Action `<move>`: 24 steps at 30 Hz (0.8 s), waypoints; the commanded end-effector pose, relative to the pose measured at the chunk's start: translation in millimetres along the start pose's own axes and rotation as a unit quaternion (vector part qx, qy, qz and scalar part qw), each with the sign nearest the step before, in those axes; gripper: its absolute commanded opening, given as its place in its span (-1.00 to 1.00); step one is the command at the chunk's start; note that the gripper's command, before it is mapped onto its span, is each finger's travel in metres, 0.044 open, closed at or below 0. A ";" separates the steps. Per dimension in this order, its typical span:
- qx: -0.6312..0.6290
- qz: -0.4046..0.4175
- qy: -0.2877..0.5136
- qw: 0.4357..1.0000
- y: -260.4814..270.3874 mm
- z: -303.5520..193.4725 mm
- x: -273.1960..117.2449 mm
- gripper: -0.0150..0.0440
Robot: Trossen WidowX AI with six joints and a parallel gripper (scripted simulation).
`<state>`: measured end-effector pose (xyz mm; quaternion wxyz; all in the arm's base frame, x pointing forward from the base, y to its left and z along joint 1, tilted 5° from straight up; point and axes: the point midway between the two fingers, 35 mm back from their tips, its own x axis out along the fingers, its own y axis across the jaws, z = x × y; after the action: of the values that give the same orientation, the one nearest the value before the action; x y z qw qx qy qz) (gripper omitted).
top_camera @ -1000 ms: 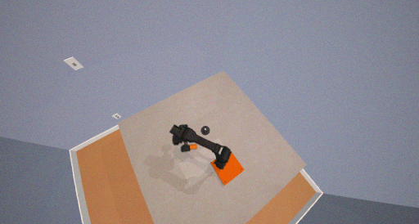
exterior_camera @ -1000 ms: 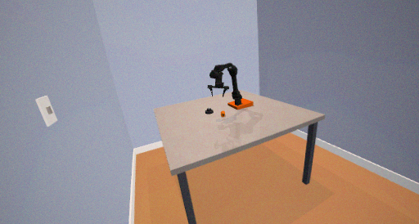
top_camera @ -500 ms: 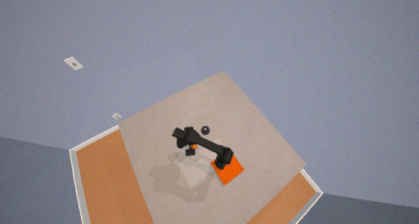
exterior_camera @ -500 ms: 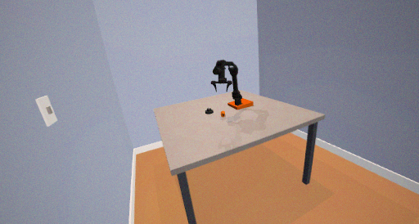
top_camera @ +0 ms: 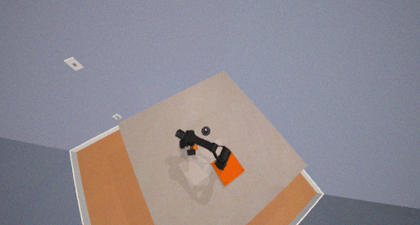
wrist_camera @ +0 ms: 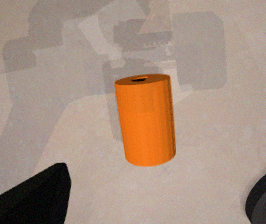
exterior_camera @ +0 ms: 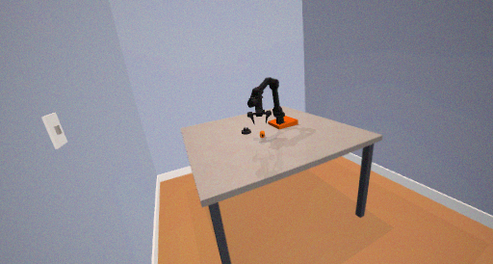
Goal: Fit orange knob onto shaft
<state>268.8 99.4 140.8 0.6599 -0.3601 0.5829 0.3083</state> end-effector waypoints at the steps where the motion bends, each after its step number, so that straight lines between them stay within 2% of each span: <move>1: -0.003 0.008 0.009 1.000 4.1 -9.2 30.9 1.00; 9: -0.003 0.009 0.010 1.000 8.2 -11.5 56.3 1.00; 24: -0.003 0.009 0.010 1.000 8.6 -11.4 74.6 1.00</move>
<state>266.3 93.8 71.5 0.6533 -0.3605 0.5895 0.3094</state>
